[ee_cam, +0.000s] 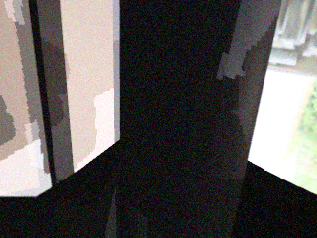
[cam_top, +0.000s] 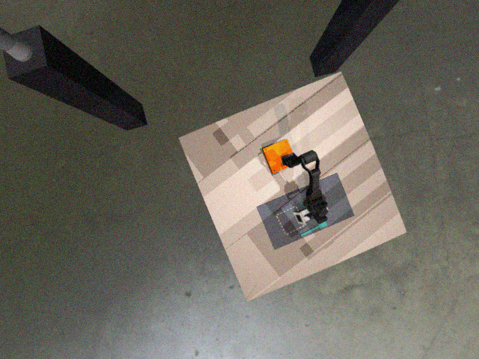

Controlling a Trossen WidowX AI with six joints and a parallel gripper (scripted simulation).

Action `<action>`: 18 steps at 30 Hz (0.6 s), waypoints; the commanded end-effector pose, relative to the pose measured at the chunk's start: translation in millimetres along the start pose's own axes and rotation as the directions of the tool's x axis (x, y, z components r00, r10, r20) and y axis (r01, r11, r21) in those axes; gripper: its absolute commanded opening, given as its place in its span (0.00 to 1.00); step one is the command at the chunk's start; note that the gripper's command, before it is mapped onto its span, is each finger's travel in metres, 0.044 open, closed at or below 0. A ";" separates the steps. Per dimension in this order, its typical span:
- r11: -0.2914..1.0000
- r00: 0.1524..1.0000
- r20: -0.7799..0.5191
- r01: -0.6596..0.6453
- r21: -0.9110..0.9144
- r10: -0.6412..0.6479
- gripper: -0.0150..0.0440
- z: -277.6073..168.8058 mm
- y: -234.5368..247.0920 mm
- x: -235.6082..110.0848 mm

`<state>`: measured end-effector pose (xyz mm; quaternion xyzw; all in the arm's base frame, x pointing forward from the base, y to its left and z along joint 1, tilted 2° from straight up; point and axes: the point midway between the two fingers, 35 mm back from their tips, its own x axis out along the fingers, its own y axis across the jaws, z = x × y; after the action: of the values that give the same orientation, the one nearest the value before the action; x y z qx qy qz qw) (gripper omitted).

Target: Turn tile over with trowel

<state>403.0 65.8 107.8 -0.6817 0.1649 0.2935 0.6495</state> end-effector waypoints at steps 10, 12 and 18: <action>1.000 1.000 0.002 0.017 -0.004 -0.017 0.25 -19.3 -3.4 1.1; 1.000 1.000 0.002 0.017 -0.004 -0.017 0.25 -19.3 -3.4 1.1; 1.000 1.000 0.003 0.015 -0.002 -0.015 0.25 -0.1 -11.3 -3.8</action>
<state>405.9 52.6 106.0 -0.6822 0.1660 0.2950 0.6481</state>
